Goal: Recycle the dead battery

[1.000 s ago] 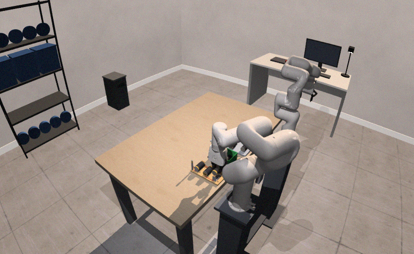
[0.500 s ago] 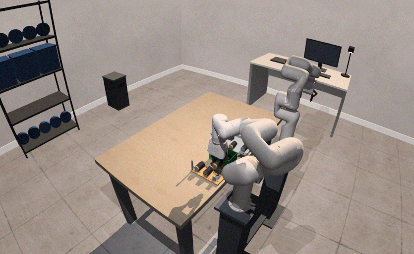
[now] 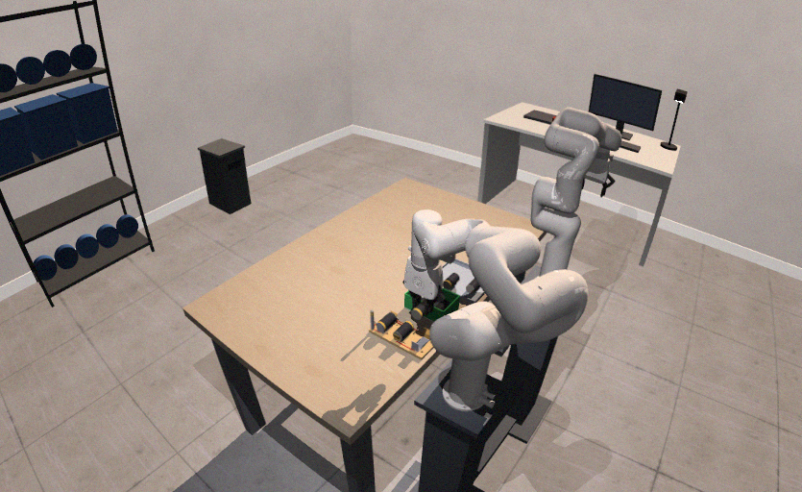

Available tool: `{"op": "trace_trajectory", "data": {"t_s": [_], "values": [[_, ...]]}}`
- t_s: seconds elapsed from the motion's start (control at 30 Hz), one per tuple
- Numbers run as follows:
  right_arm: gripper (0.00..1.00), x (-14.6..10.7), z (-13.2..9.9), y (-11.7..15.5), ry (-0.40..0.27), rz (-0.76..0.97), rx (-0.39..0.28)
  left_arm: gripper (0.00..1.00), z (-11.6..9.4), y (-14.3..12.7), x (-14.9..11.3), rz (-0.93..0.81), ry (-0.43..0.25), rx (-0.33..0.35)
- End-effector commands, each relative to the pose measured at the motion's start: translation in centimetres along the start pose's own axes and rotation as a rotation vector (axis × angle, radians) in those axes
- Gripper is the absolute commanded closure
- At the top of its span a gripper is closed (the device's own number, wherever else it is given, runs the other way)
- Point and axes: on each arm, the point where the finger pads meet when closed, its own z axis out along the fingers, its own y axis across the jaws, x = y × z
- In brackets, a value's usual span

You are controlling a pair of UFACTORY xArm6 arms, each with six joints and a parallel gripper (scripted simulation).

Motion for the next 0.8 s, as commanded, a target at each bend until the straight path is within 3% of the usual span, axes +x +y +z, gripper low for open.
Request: {"op": "trace_trajectory", "data": {"t_s": [0.0,0.17,0.53,0.77], "values": [[0.0,0.3,-0.6,0.0,0.018,-0.009,-0.004,0.72,-0.4,-0.9,1.2,-0.003,0.01,0.013],[0.0,0.3,-0.6,0.0,0.018,-0.009,-0.004,0.72,-0.4,-2.4,3.7,-0.003,0.01,0.012],[0.0,0.3,-0.6,0.0,0.018,-0.009,-0.004,0.72,-0.5,-8.2,13.2,-0.003,0.012,0.011],[0.0,0.3,-0.6,0.0,0.018,-0.009,-0.004,0.72,-0.5,-9.8,15.7,-0.003,0.013,0.011]]}}
